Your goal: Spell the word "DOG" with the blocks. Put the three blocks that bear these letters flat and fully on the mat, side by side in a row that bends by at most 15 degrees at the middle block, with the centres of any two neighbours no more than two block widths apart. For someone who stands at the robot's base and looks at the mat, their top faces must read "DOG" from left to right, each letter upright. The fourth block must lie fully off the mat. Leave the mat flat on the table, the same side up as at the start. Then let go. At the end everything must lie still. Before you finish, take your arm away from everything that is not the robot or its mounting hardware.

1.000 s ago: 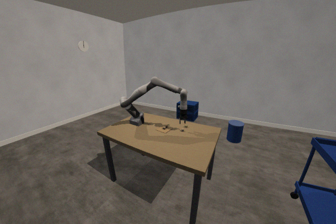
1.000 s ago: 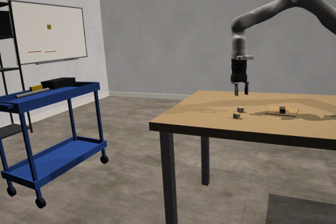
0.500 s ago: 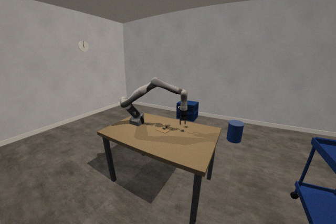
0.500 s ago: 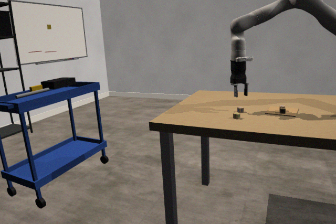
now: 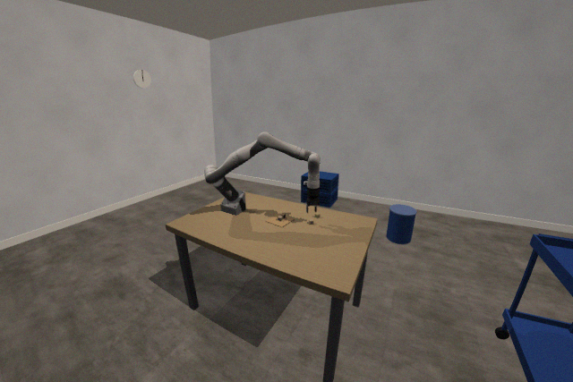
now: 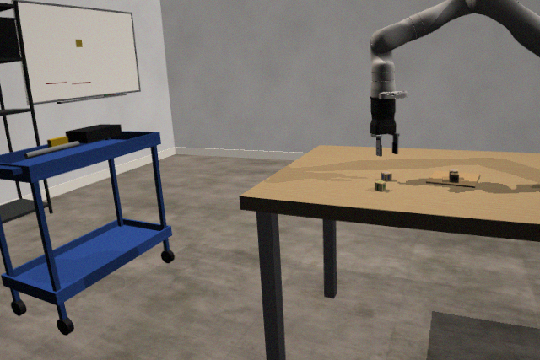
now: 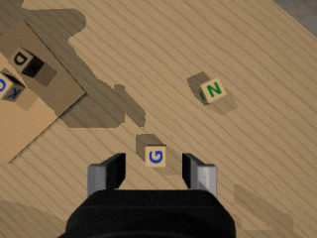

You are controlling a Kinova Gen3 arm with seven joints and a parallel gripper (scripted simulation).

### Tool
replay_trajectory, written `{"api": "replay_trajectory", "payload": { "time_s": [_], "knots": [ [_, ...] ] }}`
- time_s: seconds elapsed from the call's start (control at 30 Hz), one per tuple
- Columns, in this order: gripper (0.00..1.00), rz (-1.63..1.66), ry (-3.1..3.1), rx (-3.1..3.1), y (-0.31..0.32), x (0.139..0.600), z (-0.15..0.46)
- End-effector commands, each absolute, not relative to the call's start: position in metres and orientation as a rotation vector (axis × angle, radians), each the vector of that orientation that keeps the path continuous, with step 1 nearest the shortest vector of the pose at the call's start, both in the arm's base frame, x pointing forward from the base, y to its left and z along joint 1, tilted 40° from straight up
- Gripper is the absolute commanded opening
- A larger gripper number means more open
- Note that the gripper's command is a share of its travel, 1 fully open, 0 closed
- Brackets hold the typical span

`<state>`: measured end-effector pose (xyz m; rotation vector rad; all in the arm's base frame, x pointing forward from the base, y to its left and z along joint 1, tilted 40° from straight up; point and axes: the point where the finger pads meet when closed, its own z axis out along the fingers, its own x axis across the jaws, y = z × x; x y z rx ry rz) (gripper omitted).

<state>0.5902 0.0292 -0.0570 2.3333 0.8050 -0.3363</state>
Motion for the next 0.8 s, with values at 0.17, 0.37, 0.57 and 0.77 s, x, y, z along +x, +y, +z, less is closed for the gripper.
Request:
{"api": "replay_trajectory", "payload": {
  "time_s": [0.17,0.37,0.57,0.77],
  "knots": [
    [1.00,-0.333,0.807,2.333,0.0305,0.5909,-0.0560],
    [1.00,-0.333,0.807,2.333,0.0304,0.5909,-0.0561],
    [1.00,-0.333,0.807,2.333,0.0296,0.5909,-0.0571],
    [1.00,-0.333,0.806,2.333,0.0281,0.5908,-0.0588]
  ]
}}
